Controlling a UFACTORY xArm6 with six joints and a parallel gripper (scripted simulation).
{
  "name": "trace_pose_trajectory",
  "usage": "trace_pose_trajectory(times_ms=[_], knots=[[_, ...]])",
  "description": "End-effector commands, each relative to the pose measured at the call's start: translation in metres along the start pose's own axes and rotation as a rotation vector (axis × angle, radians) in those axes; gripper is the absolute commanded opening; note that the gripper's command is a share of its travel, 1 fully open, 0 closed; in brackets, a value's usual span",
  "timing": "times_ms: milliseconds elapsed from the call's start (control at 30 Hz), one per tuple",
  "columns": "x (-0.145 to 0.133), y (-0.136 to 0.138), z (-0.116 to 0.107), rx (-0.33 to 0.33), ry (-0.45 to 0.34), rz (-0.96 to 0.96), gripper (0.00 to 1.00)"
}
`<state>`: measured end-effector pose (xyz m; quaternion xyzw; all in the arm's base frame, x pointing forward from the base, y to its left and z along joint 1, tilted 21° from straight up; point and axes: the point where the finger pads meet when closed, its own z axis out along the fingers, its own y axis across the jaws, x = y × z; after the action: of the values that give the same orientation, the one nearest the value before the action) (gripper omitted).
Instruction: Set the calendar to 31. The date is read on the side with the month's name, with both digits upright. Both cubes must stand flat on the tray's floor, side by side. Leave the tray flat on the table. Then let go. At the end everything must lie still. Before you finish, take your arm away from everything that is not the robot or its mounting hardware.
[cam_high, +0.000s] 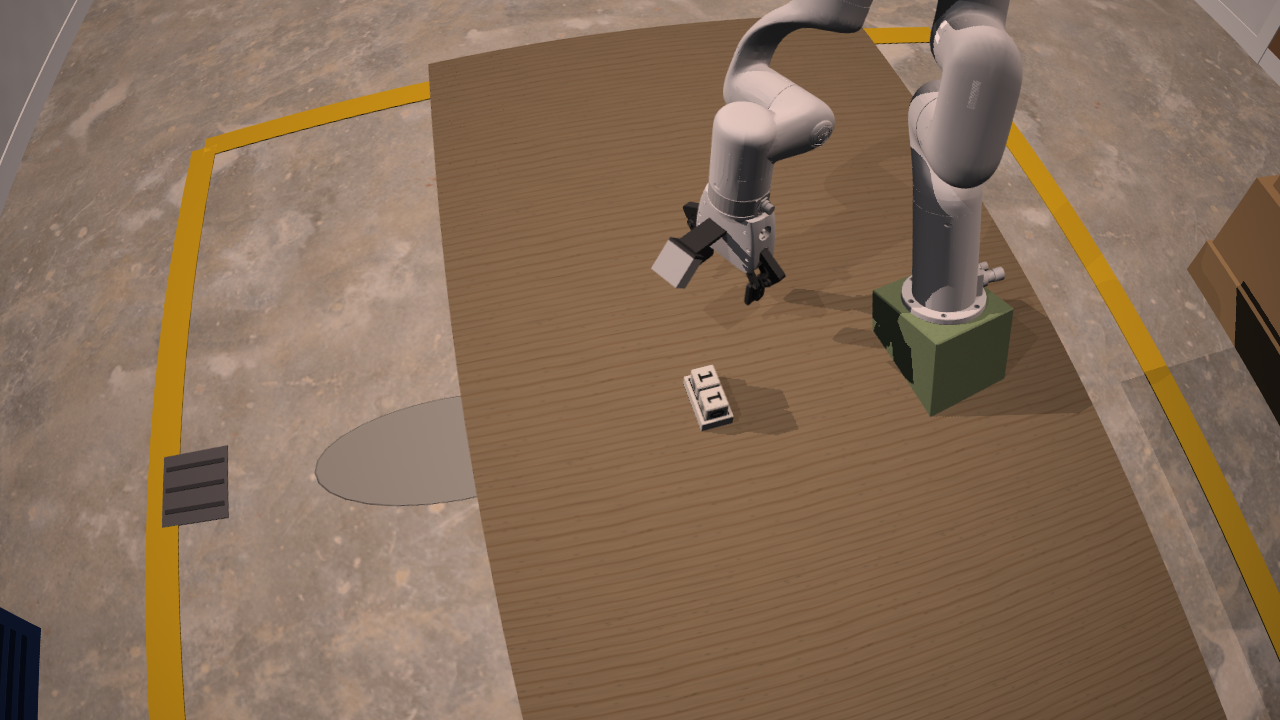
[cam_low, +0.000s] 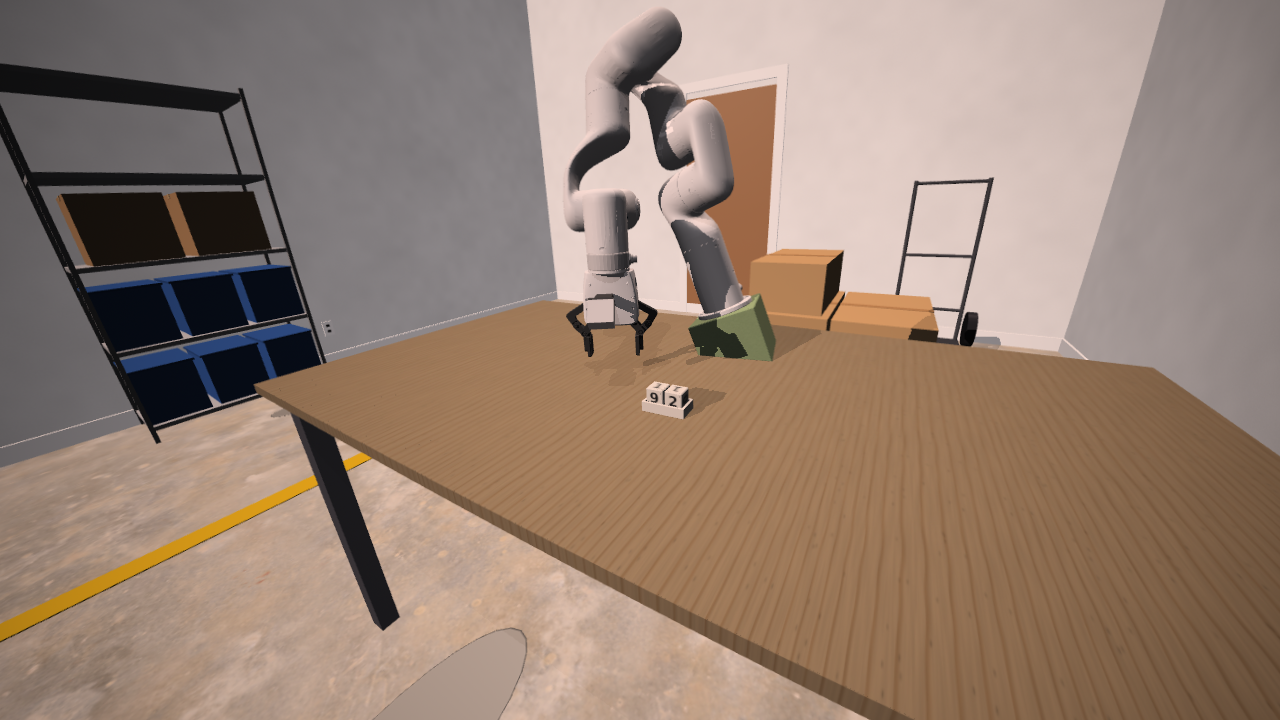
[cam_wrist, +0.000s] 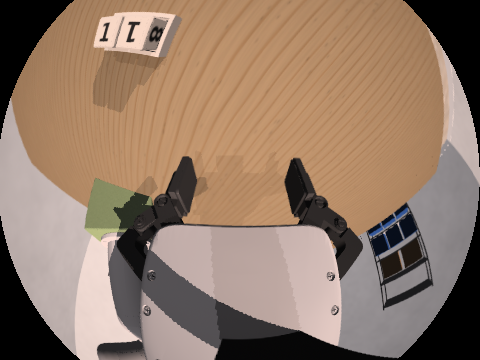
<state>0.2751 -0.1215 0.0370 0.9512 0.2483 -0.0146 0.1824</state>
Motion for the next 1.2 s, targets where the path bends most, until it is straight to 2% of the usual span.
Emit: trace_pose_trajectory(times_ms=[0,400,1167], knots=[[0.0,0.001,0.011,-0.002,0.002,0.001,1.0],[0.0,0.001,0.033,-0.002,0.002,0.001,1.0],[0.0,0.001,0.034,-0.002,0.002,0.001,1.0]])
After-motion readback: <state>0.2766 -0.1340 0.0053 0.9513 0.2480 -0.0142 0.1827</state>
